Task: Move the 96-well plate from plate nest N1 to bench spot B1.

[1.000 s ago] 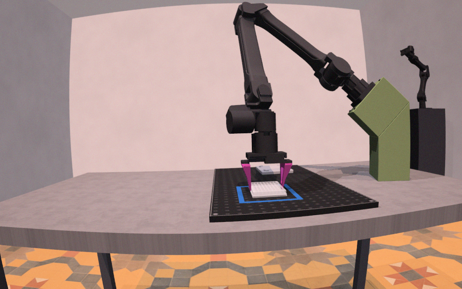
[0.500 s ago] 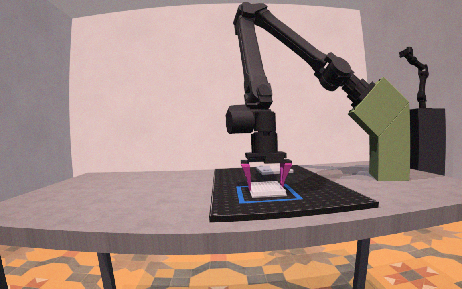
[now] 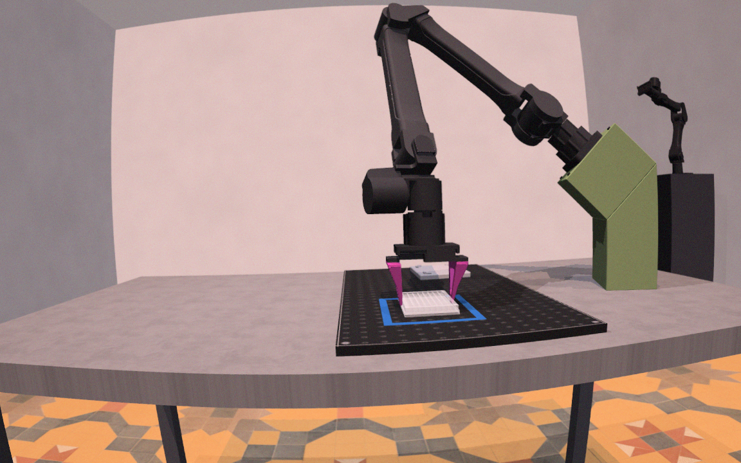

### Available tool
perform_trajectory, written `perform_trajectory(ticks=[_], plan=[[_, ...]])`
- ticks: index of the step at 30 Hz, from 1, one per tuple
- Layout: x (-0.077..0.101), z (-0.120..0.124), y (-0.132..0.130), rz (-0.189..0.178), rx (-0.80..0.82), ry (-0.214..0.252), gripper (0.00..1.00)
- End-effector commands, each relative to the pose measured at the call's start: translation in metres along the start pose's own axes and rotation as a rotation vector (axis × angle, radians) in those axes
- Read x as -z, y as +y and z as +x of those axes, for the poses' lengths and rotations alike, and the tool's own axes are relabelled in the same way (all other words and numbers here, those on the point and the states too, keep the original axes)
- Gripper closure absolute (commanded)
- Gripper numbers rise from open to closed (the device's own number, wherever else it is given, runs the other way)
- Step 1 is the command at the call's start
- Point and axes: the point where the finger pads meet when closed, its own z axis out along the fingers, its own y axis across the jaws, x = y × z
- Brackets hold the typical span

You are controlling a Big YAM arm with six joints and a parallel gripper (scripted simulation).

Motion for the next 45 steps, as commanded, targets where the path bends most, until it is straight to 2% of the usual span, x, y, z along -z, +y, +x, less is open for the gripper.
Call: perform_trajectory(ticks=[1, 27, 28, 45], plan=[[-0.0093, -0.0056, -0.0028, 0.012, 0.002, -0.013, 1.00], [-0.0094, -0.0064, -0.0056, 0.014, 0.003, -0.014, 1.00], [-0.0094, -0.0065, -0.0059, 0.015, 0.003, -0.014, 0.00], [-0.0094, -0.0065, -0.0059, 0.015, 0.003, -0.014, 0.00]])
